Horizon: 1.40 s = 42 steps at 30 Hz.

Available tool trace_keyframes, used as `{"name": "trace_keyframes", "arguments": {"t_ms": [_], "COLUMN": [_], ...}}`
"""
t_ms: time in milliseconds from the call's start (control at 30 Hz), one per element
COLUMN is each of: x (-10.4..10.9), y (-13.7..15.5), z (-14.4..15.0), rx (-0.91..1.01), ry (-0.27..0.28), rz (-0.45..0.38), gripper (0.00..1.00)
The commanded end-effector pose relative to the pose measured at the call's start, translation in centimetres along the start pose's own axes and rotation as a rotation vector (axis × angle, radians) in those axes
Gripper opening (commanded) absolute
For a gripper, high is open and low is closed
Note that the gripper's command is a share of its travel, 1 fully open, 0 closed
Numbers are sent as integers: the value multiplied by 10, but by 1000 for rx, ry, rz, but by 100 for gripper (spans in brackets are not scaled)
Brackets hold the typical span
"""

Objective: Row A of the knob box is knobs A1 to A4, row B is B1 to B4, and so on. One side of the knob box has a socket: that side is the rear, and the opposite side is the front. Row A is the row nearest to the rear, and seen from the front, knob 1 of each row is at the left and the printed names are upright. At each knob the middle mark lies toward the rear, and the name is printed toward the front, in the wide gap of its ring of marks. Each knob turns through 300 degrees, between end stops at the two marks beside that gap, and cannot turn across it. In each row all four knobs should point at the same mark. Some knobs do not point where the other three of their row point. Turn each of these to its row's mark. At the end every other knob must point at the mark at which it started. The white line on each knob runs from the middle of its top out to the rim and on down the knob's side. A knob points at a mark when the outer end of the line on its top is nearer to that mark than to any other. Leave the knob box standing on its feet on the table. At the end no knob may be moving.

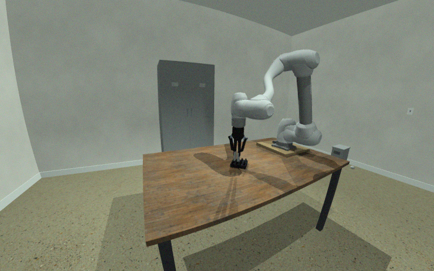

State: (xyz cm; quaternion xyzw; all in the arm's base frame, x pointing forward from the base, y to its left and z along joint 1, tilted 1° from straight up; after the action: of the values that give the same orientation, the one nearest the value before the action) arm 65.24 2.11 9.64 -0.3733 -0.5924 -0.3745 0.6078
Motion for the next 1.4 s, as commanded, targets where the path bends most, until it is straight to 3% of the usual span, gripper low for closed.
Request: {"name": "trace_keyframes", "arguments": {"t_ms": [0, 767, 1100, 1367], "x": [8, 19, 38, 39], "y": [0, -1, -61, -62], "z": [0, 1, 43, 43], "rx": [0, 5, 427, 436], "ry": [0, 0, 0, 0], "rz": [0, 0, 0, 0], "gripper": [12, 12, 12, 12]}}
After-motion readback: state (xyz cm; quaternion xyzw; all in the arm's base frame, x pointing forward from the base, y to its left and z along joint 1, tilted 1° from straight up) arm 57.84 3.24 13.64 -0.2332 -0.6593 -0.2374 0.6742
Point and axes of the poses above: the point where the finger pads meet when closed, its own x axis back along the fingers, its own z axis across the jaws, y = z × x, the point moved 5 cm from there along x, back along the fingers
